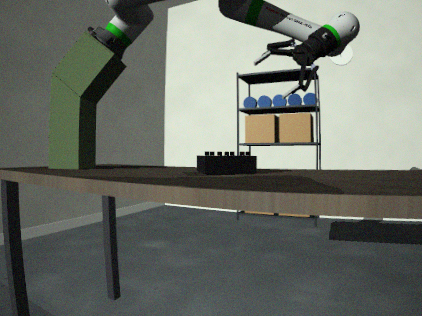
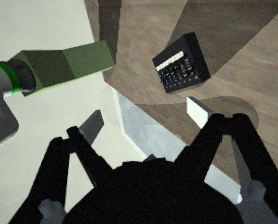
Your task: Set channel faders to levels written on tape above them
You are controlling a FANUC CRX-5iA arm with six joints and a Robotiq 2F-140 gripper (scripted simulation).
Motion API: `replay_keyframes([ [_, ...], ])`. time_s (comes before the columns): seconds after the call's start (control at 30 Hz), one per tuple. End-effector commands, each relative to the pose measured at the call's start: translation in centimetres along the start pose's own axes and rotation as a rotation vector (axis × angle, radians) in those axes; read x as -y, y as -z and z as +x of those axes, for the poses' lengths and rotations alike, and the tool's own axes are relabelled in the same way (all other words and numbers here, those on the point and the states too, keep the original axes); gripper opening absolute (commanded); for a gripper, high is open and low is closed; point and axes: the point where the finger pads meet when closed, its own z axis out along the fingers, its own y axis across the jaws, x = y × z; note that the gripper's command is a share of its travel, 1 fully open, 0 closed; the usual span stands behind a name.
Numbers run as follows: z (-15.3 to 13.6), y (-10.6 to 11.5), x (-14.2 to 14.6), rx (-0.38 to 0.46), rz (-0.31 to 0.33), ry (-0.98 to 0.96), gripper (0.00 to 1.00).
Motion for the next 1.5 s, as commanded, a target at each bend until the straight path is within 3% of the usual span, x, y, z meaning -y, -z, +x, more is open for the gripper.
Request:
replay_keyframes([
  [0.0,0.0,0.0,0.0,0.0,0.0,0.0,1.0],
  [0.67,0.1,-0.2,-0.3,-0.005,-0.012,-0.018,1.0],
  [0.87,1.2,-2.6,-3.0,-0.07,-0.123,-0.213,1.0],
  [0.93,1.2,-2.6,-3.0,-0.07,-0.123,-0.213,1.0],
  [1.13,2.3,-4.9,-4.8,-0.155,-0.216,-0.408,1.0],
  [1.23,2.3,-4.9,-4.8,-0.155,-0.216,-0.408,1.0],
  [1.27,2.7,-5.8,-5.2,-0.193,-0.248,-0.486,1.0],
  [1.43,3.1,-6.7,-5.6,-0.236,-0.279,-0.57,1.0],
  [1.47,3.5,-7.7,-5.9,-0.283,-0.309,-0.658,1.0],
])
